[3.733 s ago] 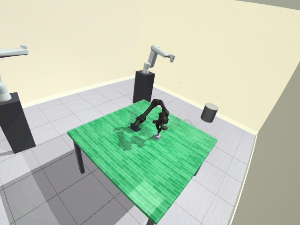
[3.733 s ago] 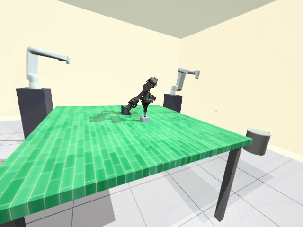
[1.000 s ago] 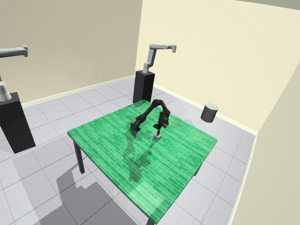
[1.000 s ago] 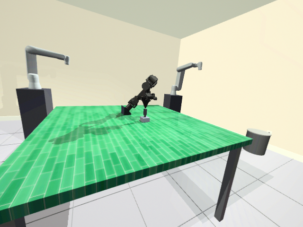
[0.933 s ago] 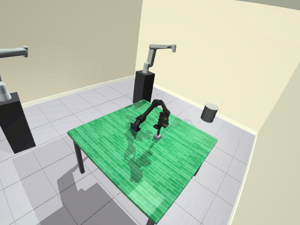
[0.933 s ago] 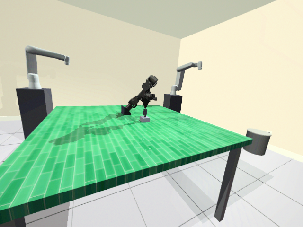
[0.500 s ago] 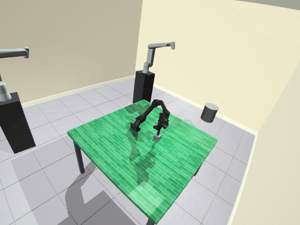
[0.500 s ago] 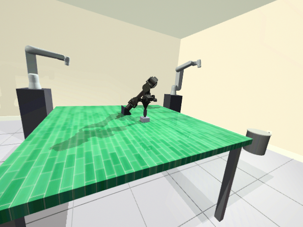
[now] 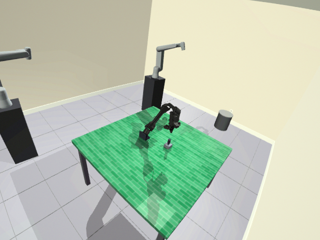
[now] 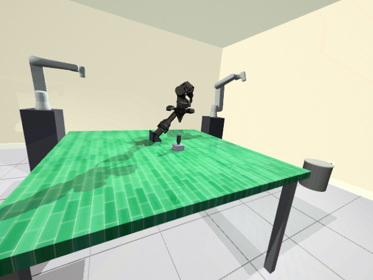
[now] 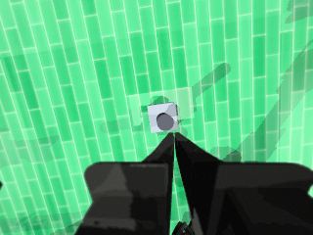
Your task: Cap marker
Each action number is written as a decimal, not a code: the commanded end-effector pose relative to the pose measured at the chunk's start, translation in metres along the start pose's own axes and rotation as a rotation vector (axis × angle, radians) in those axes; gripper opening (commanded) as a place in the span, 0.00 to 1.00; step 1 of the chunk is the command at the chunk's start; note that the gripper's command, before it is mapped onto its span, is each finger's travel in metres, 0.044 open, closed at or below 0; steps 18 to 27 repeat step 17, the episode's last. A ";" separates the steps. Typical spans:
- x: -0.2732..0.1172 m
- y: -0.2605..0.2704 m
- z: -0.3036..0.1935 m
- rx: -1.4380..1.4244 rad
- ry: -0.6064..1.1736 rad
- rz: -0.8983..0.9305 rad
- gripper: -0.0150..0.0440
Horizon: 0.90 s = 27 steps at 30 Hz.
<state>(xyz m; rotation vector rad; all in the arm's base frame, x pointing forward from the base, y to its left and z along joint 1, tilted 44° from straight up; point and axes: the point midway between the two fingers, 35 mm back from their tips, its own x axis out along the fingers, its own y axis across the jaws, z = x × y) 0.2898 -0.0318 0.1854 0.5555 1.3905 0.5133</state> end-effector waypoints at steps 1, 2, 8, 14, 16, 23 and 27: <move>-0.002 0.001 -0.001 0.010 0.007 -0.004 0.34; -0.002 0.001 -0.001 0.010 0.007 -0.004 0.39; -0.002 0.001 -0.001 0.010 0.007 -0.004 0.65; -0.002 0.001 -0.001 0.010 0.007 -0.004 0.92; -0.002 0.001 -0.001 0.010 0.007 -0.004 1.00; -0.002 0.001 -0.001 0.010 0.007 -0.004 1.00; -0.002 0.001 -0.001 0.010 0.007 -0.004 1.00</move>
